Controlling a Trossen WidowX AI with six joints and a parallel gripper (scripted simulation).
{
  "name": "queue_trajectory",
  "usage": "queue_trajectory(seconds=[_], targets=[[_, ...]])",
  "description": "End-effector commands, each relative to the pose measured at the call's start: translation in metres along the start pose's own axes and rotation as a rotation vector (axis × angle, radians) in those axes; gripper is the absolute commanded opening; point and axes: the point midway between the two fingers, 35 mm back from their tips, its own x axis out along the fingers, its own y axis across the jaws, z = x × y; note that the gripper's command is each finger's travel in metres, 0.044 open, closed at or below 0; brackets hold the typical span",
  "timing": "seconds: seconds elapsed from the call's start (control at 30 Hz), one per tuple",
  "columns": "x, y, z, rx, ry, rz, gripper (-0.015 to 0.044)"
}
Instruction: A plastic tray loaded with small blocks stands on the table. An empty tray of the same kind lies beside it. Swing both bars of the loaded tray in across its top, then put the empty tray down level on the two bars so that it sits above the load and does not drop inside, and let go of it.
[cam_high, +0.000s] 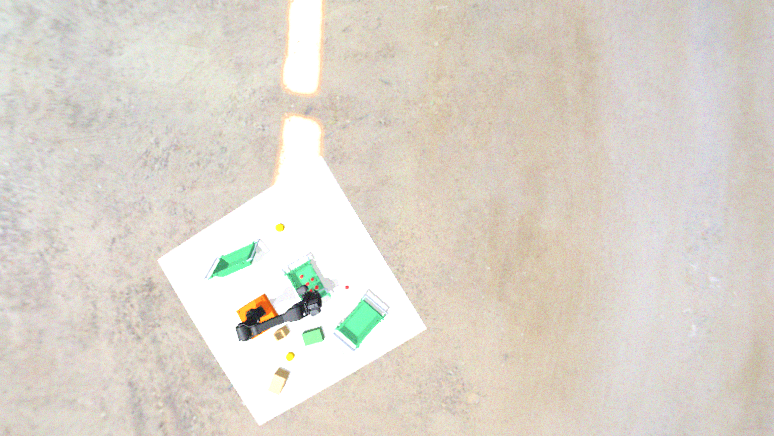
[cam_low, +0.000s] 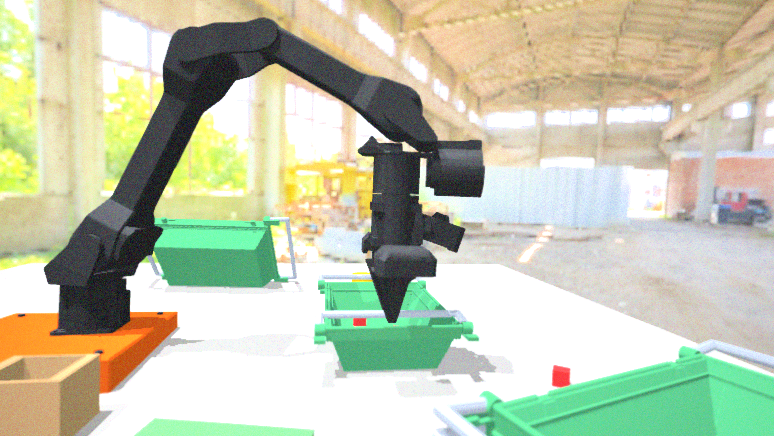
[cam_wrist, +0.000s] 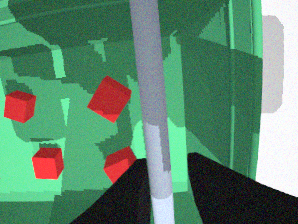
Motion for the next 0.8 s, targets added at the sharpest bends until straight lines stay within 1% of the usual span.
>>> queue_trajectory(seconds=[0.0, 0.2, 0.27, 0.3, 0.77], targets=[[-0.012, -0.003, 0.001, 0.008, -0.004, -0.007, 0.0087], [-0.042, -0.006, 0.002, 0.008, -0.004, -0.008, 0.0087], [-0.043, -0.006, 0.002, 0.008, -0.004, -0.008, 0.0087], [-0.035, -0.004, 0.001, 0.012, -0.002, -0.002, 0.0087], [-0.035, -0.004, 0.001, 0.012, -0.002, -0.002, 0.0087]])
